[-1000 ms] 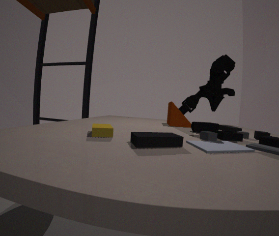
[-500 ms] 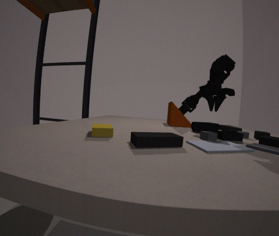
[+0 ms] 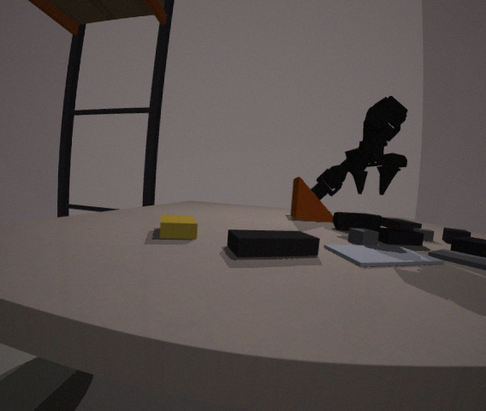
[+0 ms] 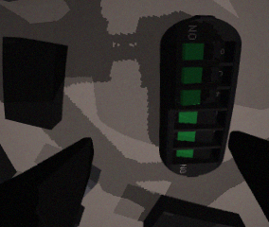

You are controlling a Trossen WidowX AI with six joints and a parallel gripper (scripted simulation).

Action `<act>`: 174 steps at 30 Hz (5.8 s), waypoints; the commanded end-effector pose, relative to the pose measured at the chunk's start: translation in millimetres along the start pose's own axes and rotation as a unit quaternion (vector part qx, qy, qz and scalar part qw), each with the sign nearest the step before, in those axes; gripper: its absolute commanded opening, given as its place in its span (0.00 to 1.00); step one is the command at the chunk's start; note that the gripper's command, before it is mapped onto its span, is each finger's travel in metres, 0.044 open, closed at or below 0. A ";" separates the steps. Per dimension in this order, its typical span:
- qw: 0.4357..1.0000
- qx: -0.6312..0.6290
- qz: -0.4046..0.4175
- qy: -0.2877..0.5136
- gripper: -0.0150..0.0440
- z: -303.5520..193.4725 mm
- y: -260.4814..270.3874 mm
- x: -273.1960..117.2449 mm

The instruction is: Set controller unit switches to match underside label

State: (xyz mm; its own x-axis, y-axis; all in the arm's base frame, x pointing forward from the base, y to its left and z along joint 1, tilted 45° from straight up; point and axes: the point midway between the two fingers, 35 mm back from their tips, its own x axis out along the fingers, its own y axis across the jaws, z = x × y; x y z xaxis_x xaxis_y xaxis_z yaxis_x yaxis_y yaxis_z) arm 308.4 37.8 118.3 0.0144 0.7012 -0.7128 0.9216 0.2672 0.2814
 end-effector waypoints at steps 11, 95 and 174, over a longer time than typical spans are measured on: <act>0.994 0.004 0.108 0.003 0.33 41.7 -80.6 36.1; 0.997 0.006 0.082 -0.003 0.25 48.4 -83.9 102.5; 0.997 -0.077 -0.008 0.002 0.25 -32.9 -40.8 43.5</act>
State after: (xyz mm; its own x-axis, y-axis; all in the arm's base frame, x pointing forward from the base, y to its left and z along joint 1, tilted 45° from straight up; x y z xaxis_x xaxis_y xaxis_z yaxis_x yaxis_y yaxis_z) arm 259.0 75.5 101.5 -0.0005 0.6997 -0.7144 0.8486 0.3782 0.3699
